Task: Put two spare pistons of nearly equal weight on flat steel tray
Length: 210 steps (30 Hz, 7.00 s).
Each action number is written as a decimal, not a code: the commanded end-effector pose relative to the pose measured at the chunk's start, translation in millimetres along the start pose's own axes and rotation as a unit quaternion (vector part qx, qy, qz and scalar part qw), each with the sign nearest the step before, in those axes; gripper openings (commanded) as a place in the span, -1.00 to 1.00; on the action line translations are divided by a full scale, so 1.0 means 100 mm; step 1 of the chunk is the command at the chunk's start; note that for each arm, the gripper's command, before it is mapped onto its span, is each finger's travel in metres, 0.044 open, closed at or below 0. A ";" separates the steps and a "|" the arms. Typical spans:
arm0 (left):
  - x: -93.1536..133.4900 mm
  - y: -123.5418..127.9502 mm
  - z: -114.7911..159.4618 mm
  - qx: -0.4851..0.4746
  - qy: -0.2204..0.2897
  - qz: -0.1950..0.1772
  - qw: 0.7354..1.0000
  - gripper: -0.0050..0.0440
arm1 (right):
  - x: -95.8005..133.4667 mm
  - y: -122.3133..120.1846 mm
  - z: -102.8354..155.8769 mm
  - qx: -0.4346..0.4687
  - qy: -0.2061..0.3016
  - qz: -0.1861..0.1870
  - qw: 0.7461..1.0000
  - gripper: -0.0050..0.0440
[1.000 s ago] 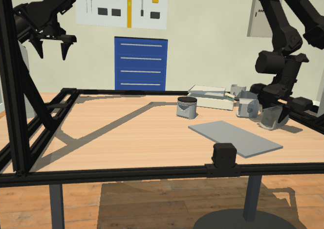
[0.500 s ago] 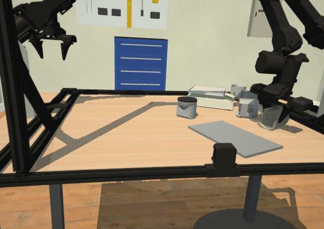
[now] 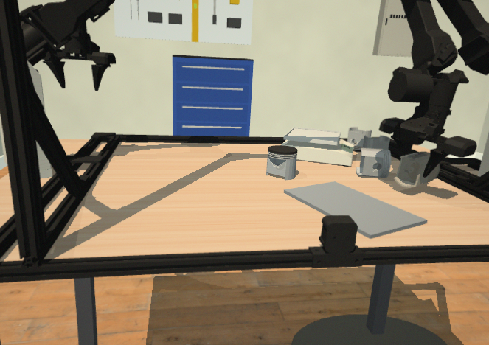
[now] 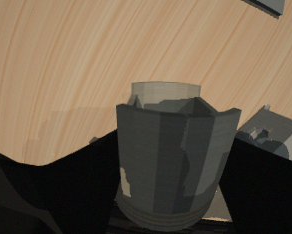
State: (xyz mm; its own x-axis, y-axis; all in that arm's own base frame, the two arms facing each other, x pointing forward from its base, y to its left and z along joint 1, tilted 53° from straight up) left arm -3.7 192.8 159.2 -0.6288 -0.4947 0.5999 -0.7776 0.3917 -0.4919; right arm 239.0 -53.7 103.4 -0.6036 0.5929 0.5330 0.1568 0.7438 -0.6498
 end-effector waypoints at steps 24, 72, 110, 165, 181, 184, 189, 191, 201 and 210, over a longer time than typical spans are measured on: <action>0.00 0.00 0.00 0.000 0.000 0.001 1.000 1.00 | 0.43 -0.06 0.00 -0.005 -0.003 0.004 1.000 -0.15; 0.00 0.00 0.00 0.000 0.000 0.001 1.000 1.00 | 0.81 -1.25 0.73 -0.360 0.012 -0.030 0.932 -0.15; 0.00 0.00 0.00 0.000 0.000 0.001 1.000 1.00 | 0.85 -2.68 1.05 -0.579 0.025 -0.053 0.813 -0.15; 0.00 0.00 0.00 0.000 0.000 0.001 1.000 1.00 | 0.71 -3.88 0.63 -0.779 0.065 -0.039 0.623 -0.15; 0.00 0.00 0.00 0.000 0.000 0.001 1.000 1.00 | 0.71 -3.90 0.62 -0.879 0.088 -0.028 0.468 -0.15; 0.00 0.00 0.00 0.000 0.000 0.001 1.000 1.00 | 0.71 -3.91 0.62 -0.897 0.093 -0.026 0.432 -0.15; 0.00 0.00 0.00 0.000 0.000 0.001 1.000 1.00 | 0.71 -3.91 0.62 -0.923 0.100 -0.022 0.372 -0.15; 0.00 0.00 0.00 0.000 0.000 0.001 1.000 1.00 | 0.71 -3.92 0.62 -0.932 0.103 -0.020 0.347 -0.15; 0.00 0.00 0.00 0.000 0.000 0.001 1.000 1.00 | 0.71 -3.93 0.62 -0.963 0.114 -0.013 0.246 -0.15; 0.00 0.00 0.00 0.000 0.000 0.001 1.000 1.00 | 0.65 -3.93 0.63 -0.978 0.120 -0.008 0.172 -0.15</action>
State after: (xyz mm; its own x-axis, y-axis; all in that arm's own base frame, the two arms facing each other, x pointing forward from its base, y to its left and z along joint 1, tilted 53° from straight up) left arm -3.7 192.8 159.2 -0.6288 -0.4947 0.5999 -0.7775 0.3917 -0.4920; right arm 86.7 -323.4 361.2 -0.5975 0.4113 0.6884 0.2875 -0.6915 0.6627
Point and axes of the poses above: on each arm, the point midway between the two fingers, 35 mm back from their tips, its own x axis back along the fingers, its own y axis across the jaws, z = x × y, the point moved 6 cm from there along x, back along the fingers
